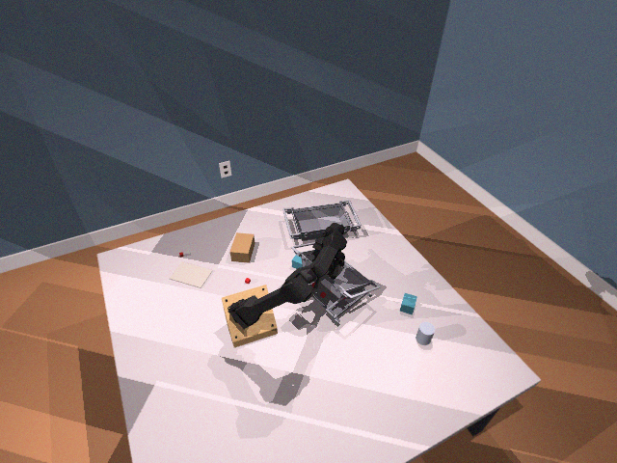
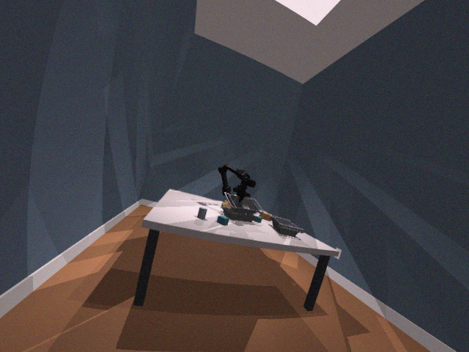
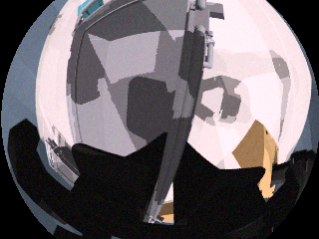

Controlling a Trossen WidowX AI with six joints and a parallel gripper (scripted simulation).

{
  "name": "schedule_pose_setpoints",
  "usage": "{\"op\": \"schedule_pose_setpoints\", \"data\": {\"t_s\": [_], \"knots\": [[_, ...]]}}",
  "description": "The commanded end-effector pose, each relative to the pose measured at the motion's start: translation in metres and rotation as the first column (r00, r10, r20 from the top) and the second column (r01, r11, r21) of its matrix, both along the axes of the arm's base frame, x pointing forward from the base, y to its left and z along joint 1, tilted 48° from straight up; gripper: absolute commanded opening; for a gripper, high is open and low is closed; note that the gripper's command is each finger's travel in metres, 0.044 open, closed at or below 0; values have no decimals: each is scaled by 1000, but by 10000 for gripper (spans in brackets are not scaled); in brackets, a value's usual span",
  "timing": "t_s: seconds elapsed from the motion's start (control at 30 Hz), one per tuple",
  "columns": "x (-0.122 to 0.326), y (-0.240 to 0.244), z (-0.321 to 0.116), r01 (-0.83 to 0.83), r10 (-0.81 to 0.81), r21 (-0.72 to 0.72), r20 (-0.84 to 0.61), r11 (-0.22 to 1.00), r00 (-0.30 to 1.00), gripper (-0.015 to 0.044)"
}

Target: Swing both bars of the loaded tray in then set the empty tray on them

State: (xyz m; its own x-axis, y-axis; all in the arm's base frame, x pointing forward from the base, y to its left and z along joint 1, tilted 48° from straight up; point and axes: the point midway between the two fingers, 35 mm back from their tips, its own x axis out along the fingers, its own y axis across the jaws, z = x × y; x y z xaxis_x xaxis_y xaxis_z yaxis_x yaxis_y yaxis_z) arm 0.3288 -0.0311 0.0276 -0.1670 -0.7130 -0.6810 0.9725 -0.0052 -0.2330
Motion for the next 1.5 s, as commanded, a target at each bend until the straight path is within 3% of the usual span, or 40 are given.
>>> {"op": "schedule_pose_setpoints", "data": {"t_s": [0.0,1.47], "knots": [[-2,-2,0,-6,6,0,2,1000,1000,0],[-20,-16,-11,-6,6,-1,1,1000,1000,0]]}}
